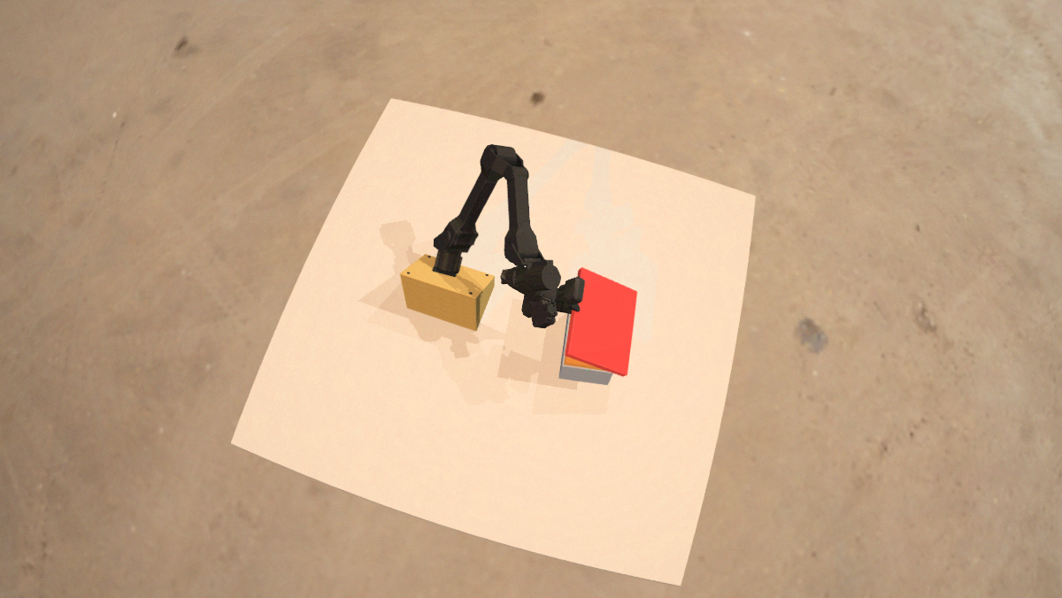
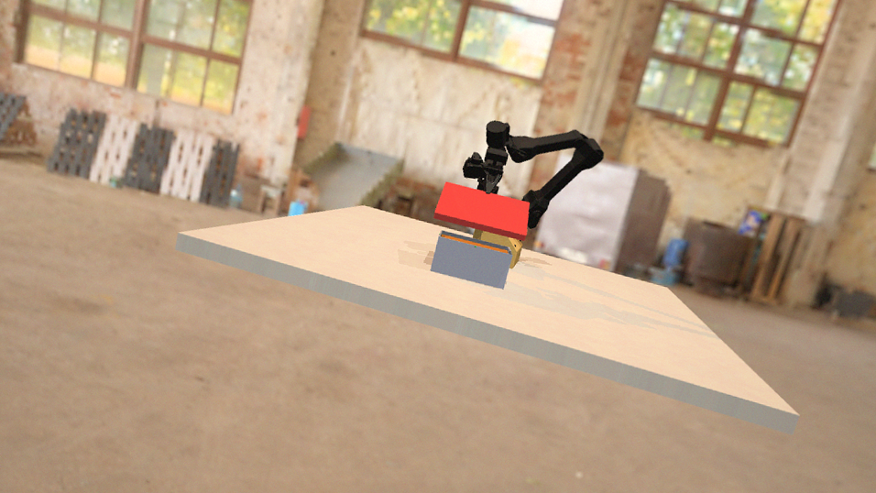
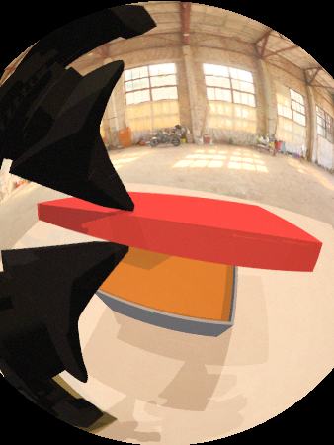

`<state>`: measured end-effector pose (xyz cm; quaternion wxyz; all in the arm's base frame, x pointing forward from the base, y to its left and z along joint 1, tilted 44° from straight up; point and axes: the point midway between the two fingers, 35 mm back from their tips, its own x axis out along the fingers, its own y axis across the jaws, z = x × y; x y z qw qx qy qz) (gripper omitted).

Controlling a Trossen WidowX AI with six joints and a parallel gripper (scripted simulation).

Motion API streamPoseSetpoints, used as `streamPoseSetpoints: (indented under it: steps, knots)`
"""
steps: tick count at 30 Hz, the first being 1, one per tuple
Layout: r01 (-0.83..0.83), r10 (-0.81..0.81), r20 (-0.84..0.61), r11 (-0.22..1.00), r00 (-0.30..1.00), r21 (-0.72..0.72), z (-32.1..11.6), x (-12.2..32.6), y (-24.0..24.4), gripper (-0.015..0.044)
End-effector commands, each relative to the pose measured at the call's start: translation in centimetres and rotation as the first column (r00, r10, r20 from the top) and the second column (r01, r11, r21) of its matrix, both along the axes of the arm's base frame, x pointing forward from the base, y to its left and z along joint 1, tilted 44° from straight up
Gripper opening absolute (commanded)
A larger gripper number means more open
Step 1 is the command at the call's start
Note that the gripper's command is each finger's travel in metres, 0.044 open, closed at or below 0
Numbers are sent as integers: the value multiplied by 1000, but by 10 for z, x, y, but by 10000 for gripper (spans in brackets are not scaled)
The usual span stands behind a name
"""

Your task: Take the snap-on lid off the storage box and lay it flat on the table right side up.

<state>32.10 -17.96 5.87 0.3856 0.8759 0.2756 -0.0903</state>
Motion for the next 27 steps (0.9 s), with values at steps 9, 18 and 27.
streamPoseSetpoints:
  steps: [9, 18, 27]
  knots:
    - [1, -1, 16, 1000, 1000, -13, 17, -1, -15, 0]
    - [1, -1, 16, 1000, 1000, -13, 18, -3, -8, 0]
    - [1, -1, 16, 1000, 1000, -11, 29, -5, 6, 0]
